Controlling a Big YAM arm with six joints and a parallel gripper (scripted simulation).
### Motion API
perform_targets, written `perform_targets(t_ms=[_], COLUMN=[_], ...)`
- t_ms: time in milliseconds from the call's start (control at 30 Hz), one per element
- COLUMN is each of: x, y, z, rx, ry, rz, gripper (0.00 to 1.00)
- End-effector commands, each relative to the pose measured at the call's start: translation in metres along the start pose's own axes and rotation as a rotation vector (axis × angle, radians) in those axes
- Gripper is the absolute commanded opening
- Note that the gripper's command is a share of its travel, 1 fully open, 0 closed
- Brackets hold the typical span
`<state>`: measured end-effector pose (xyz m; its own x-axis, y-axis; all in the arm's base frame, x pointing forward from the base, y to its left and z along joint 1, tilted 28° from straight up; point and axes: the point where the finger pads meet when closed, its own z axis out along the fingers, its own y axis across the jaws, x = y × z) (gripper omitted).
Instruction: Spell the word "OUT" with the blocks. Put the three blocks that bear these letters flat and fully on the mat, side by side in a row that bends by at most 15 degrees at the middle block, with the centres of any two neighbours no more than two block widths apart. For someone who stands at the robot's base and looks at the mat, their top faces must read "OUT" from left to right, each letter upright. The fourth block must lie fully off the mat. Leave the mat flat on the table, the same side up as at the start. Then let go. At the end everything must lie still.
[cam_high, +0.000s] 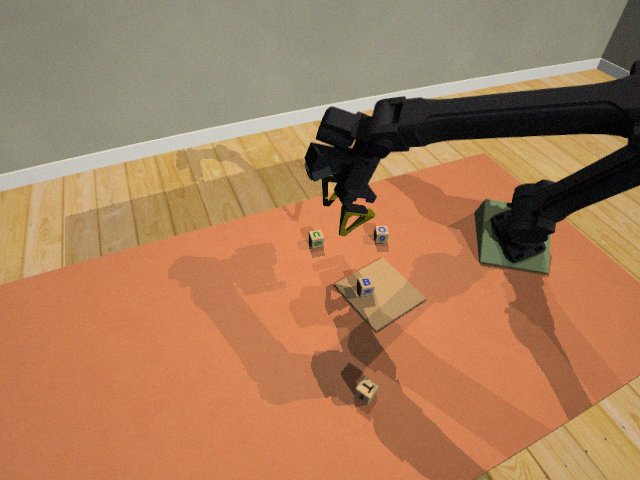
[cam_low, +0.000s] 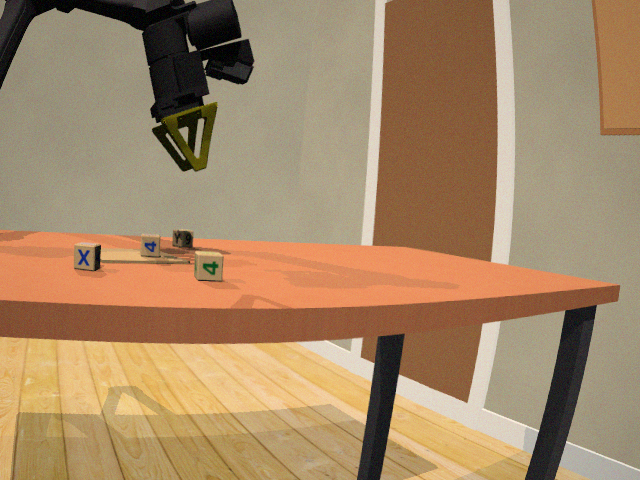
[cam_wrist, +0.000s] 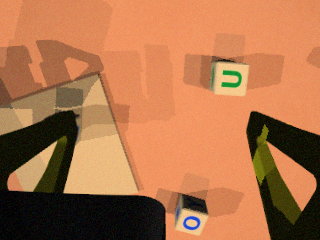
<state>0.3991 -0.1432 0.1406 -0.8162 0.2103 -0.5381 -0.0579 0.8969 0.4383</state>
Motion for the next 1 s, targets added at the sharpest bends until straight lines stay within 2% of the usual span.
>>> perform_targets(t_ms=[0, 67, 100, 200, 300, 333, 400, 433, 567, 600, 800, 900, 967], x=[-0.038, -0.028, -0.028, -0.009, -0.002, 0.001, 0.010, 0.026, 0.024, 0.014, 0.014, 0.026, 0.034], y=[0.028, 0.067, 0.067, 0.106, 0.119, 0.114, 0.104, 0.101, 0.103, 0.102, 0.102, 0.108, 0.107], z=[-0.022, -0.029, -0.029, -0.044, -0.050, -0.043, -0.043, -0.038, -0.038, -0.039, -0.039, -0.020, 0.001], rx=[0.004, 0.022, 0.022, 0.054, 0.068, 0.064, 0.070, 0.065, 0.062, 0.068, 0.067, 0.057, 0.057], ry=[0.004, 0.130, 0.130, 0.270, 0.318, 0.340, 0.349, 0.377, 0.374, 0.346, 0.346, 0.369, 0.369], rz=[-0.017, 0.021, 0.021, 0.051, 0.057, 0.071, 0.105, 0.125, 0.121, 0.103, 0.098, 0.089, 0.089], gripper=[1.00, 1.00, 1.00, 1.00, 1.00, 1.00, 1.00, 1.00, 1.00, 1.00, 1.00, 1.00, 1.00])
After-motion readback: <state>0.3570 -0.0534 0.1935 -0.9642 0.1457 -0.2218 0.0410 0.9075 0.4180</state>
